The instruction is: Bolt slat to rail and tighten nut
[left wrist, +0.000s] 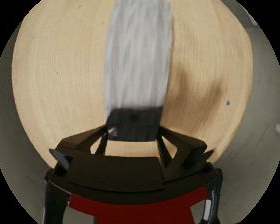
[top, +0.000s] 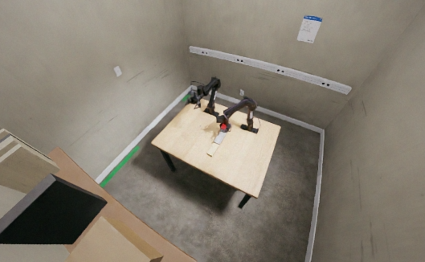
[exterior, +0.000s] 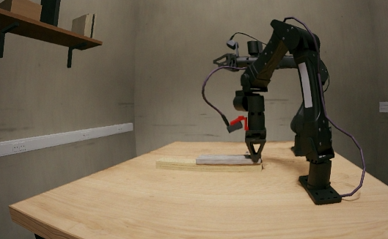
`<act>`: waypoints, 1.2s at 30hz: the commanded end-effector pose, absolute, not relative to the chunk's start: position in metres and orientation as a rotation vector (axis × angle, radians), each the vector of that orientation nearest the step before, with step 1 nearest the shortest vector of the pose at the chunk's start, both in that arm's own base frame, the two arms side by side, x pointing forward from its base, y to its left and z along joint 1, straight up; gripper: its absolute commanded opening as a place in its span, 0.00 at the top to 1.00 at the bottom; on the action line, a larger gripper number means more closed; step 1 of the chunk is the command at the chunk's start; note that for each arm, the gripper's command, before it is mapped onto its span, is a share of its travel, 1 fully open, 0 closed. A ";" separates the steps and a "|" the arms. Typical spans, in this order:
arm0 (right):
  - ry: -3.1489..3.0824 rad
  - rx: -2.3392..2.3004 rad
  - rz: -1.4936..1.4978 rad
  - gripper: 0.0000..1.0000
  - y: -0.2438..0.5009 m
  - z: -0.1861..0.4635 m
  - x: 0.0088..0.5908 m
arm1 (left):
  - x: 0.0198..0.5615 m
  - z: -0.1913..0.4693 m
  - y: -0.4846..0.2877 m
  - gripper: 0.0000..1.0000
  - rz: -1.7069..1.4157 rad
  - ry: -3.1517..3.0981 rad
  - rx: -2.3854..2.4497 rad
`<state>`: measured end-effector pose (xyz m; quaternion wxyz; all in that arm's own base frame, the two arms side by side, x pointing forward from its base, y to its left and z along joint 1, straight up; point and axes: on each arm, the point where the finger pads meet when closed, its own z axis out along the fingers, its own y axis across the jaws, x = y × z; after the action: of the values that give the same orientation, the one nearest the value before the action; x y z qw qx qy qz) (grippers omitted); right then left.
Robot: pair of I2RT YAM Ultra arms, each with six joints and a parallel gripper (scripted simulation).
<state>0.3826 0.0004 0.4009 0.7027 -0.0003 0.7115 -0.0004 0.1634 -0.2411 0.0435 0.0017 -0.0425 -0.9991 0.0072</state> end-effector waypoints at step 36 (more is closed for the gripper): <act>1.558 0.000 0.000 0.00 0.001 0.412 0.381 | 0.165 0.045 -0.243 0.00 0.038 -3.143 -0.133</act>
<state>0.3826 0.0004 0.4009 0.7027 -0.0003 0.7115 -0.0004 0.1635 -0.2413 0.0428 0.0011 -0.0421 -0.9991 0.0081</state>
